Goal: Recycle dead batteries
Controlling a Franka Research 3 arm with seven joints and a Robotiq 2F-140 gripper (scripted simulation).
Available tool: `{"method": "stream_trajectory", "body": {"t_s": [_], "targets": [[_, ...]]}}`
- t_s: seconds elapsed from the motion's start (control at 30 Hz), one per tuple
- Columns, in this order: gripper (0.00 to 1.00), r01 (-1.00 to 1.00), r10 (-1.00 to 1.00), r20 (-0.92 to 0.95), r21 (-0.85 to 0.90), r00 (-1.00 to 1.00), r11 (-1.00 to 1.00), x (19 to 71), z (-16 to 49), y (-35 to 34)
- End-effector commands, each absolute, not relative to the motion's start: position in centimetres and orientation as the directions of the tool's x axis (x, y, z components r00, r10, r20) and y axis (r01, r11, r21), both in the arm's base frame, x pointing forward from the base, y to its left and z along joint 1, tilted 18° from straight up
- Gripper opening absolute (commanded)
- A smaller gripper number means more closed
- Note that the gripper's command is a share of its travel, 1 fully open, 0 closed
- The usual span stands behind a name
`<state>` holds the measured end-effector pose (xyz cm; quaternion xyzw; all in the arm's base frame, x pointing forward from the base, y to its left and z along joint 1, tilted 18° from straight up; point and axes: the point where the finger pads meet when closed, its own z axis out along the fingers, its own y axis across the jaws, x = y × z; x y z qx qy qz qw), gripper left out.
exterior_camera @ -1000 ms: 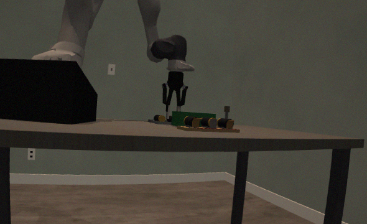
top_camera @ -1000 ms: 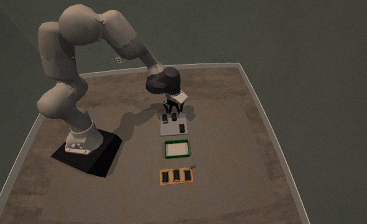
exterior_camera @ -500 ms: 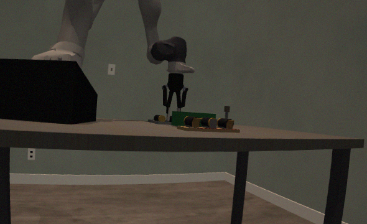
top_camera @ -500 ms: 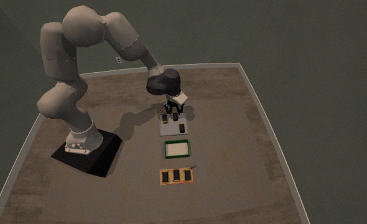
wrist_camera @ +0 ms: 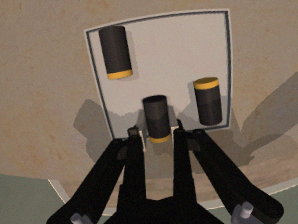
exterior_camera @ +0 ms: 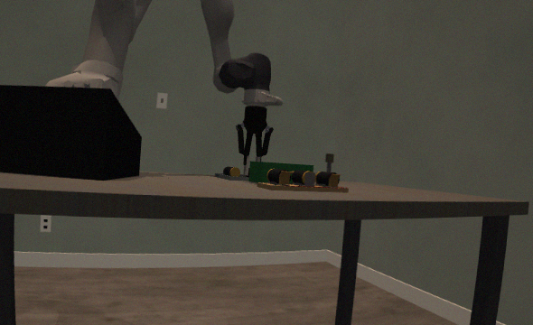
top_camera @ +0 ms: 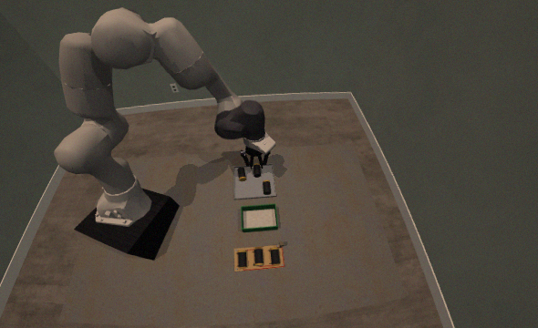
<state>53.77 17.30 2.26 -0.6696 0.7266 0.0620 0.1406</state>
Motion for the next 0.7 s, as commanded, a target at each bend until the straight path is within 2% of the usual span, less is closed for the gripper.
{"method": "stream_trajectory", "body": {"t_s": [0.0,0.67], "targets": [[0.16,-0.990,-0.955,-0.287,-0.099,-0.067,0.099,53.87,2.21,17.29],[0.16,-0.990,-0.955,-0.287,-0.099,-0.067,0.099,53.84,2.38,17.24]]}}
